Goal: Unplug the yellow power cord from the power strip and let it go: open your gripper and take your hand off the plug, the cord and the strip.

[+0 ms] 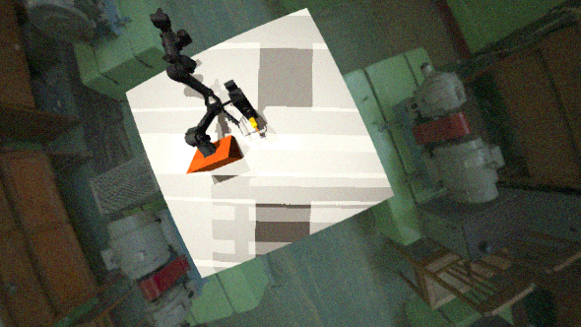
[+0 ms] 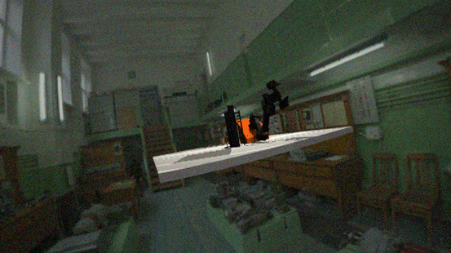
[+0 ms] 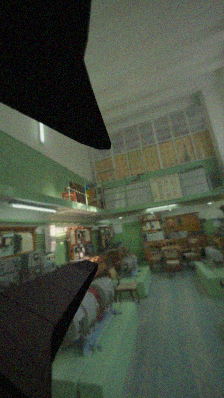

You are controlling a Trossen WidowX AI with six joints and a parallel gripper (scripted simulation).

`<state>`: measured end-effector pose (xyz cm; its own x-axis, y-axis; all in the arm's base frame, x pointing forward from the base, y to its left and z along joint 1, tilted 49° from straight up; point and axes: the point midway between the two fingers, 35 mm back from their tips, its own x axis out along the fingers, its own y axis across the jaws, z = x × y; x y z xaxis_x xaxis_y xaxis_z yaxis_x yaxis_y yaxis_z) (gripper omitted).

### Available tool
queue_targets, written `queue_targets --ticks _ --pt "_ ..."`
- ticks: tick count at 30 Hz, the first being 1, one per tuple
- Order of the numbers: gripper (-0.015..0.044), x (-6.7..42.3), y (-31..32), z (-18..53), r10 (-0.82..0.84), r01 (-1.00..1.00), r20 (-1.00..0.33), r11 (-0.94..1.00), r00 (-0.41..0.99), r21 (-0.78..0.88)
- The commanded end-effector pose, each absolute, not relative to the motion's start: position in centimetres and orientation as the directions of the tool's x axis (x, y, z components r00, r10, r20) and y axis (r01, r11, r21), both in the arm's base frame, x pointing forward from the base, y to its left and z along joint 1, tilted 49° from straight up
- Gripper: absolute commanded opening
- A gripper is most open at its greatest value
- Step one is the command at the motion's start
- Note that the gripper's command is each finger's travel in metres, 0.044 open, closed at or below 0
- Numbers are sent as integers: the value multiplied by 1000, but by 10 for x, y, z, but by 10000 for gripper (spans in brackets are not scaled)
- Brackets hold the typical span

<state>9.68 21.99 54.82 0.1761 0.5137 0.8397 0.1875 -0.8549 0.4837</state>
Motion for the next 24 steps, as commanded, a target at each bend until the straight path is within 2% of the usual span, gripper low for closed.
queue_targets --ticks 1,9,17,24 --pt "374 96 218 549 508 191 843 -858 175 478" --pt "164 54 141 586 263 352 960 -912 101 212" --pt "160 15 17 610 -119 593 992 -796 44 -122" --pt "160 11 -104 595 -463 794 881 -499 93 -346"
